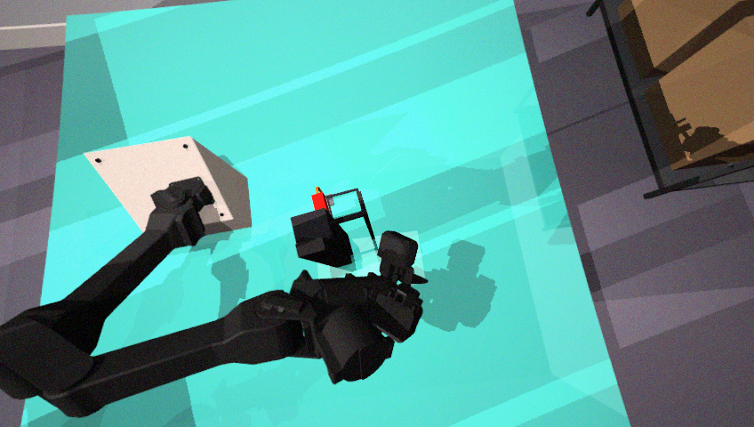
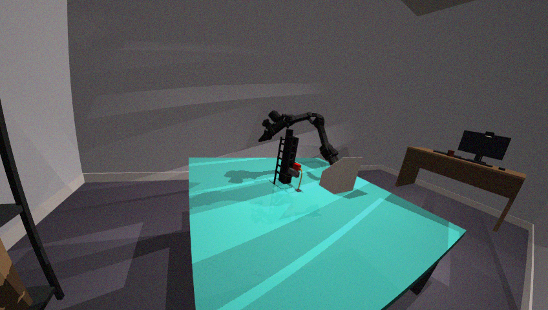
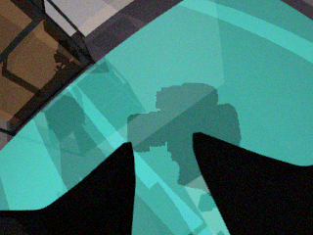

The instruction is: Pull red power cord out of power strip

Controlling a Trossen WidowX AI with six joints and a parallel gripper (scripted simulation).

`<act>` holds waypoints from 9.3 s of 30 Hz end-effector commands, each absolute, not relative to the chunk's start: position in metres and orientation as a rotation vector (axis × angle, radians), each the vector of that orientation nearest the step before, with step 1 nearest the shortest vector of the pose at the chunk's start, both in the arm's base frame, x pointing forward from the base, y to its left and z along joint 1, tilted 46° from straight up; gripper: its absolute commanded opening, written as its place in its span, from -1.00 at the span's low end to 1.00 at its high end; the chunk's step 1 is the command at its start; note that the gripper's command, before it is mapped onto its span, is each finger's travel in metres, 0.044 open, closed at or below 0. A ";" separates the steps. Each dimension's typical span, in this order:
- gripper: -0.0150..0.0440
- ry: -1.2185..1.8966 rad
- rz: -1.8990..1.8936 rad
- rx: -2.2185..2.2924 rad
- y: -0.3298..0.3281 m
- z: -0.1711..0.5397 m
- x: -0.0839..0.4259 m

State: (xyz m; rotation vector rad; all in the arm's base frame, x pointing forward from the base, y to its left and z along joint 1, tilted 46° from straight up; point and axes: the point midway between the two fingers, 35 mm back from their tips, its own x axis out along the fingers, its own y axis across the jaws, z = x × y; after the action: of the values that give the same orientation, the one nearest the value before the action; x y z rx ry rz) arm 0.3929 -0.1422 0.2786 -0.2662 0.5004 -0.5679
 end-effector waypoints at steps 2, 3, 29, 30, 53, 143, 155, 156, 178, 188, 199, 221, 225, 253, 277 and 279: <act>0.05 0.560 -0.394 -0.403 -0.095 0.260 0.416; 0.05 0.570 -0.358 -0.432 -0.085 0.256 0.420; 0.05 1.112 0.282 -1.157 0.038 0.099 0.378; 0.05 1.157 0.303 -1.189 0.037 0.091 0.371; 0.05 1.793 0.787 -1.776 -0.008 0.039 0.256; -0.49 1.786 0.791 -1.772 -0.005 0.028 0.257; -0.14 1.806 0.764 -1.756 -0.008 0.028 0.256; -0.05 1.806 0.764 -1.756 -0.008 0.028 0.256; 0.05 1.792 0.788 -1.776 -0.005 0.037 0.256; 0.05 1.792 0.788 -1.776 -0.016 0.048 0.257; 0.05 1.794 0.786 -1.777 -0.028 0.060 0.257; -0.35 1.791 0.783 -1.772 -0.035 0.053 0.258; -0.44 1.791 0.783 -1.772 -0.035 0.053 0.258; 0.04 1.793 0.786 -1.777 -0.020 0.037 0.258; 1.00 1.790 0.789 -1.775 0.032 0.002 0.255; 1.00 1.790 0.789 -1.775 0.032 0.002 0.255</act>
State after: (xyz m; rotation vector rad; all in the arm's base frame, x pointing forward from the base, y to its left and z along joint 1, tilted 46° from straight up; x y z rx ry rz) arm 0.2544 0.0297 0.0026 -1.7794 1.7918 0.7898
